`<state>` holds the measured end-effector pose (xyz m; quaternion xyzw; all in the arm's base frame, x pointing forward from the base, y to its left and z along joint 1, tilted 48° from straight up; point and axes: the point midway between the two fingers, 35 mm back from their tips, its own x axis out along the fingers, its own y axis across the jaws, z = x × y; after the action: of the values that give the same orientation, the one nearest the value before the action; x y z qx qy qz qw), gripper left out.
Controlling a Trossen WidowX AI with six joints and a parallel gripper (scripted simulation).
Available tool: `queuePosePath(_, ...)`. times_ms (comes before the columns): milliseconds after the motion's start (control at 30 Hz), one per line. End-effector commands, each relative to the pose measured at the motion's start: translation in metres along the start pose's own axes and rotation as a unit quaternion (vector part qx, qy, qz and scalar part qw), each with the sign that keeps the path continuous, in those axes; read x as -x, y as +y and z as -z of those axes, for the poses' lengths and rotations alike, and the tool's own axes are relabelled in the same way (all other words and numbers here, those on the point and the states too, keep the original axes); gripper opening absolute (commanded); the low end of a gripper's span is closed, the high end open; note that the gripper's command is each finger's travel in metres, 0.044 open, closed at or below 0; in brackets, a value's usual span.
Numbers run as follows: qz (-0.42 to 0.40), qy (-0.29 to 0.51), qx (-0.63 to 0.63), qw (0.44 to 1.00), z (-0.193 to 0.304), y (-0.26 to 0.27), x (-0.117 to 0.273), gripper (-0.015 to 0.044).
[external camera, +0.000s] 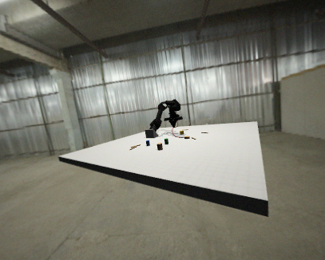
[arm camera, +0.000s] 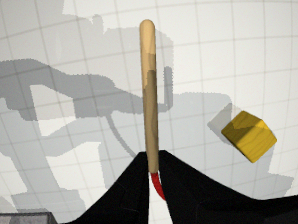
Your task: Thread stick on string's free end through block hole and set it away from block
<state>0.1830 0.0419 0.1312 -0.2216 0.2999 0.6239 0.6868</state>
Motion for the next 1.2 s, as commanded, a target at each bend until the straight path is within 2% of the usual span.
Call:
queuePosePath(0,-0.003,0.005,-0.050,0.999,0.002,-0.006,0.002,0.0000)
queuePosePath(467,-0.008,0.016,-0.216,0.976,0.006,-0.021,0.006,0.0000)
queuePosePath(1167,-0.003,0.031,-0.415,0.909,0.014,-0.044,0.012,0.0000)
